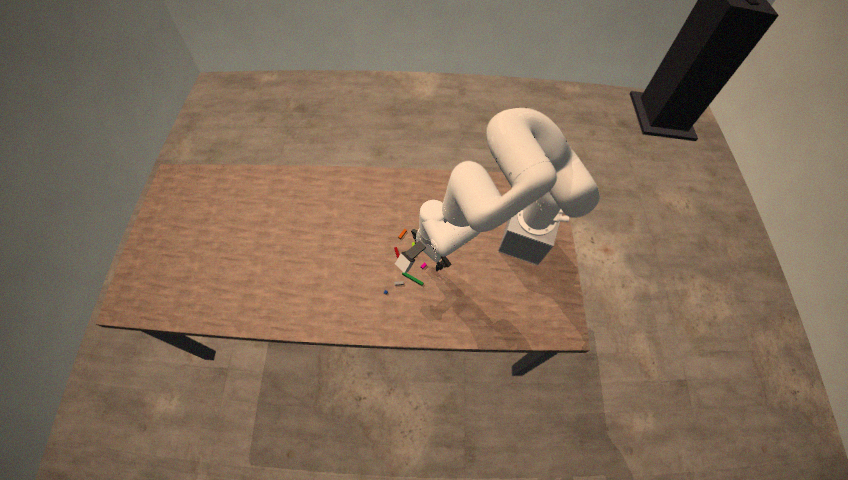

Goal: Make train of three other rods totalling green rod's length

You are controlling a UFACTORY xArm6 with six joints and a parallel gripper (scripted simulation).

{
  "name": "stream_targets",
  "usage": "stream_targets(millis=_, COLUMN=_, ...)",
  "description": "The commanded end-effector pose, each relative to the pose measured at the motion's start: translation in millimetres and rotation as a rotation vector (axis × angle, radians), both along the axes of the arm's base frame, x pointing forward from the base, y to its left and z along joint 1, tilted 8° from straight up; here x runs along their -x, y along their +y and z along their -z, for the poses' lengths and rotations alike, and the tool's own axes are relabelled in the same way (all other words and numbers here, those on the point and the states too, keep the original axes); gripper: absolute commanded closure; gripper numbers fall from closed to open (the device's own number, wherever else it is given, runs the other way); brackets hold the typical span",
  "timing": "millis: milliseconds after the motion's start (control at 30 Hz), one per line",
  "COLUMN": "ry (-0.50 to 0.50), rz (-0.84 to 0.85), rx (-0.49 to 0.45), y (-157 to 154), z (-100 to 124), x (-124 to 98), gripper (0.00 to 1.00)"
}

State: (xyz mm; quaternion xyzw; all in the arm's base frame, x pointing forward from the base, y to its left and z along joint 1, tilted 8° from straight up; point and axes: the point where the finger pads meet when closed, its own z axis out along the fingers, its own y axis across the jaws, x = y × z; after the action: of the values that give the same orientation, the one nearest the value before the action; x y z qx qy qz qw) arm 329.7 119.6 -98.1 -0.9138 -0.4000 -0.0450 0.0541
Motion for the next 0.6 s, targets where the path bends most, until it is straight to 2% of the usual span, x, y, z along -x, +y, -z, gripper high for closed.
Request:
stream_targets(millis=0, ry=0.001, rz=-0.002, rx=-0.019, y=18, z=-2, x=-39, gripper=0.0)
stream_targets(millis=100, ry=0.001, rz=-0.002, rx=-0.02, y=21, z=-2, x=-44, gripper=0.0)
stream_targets(millis=200, ry=0.003, rz=-0.003, rx=-0.018, y=31, z=-5, x=-73, gripper=0.0)
stream_targets(millis=367, ry=0.002, rz=-0.001, rx=0.002, y=38, z=-7, x=-101, gripper=0.0)
stream_targets(millis=567, ry=0.001, rz=0.0, rx=0.009, y=38, z=-8, x=-106, gripper=0.0)
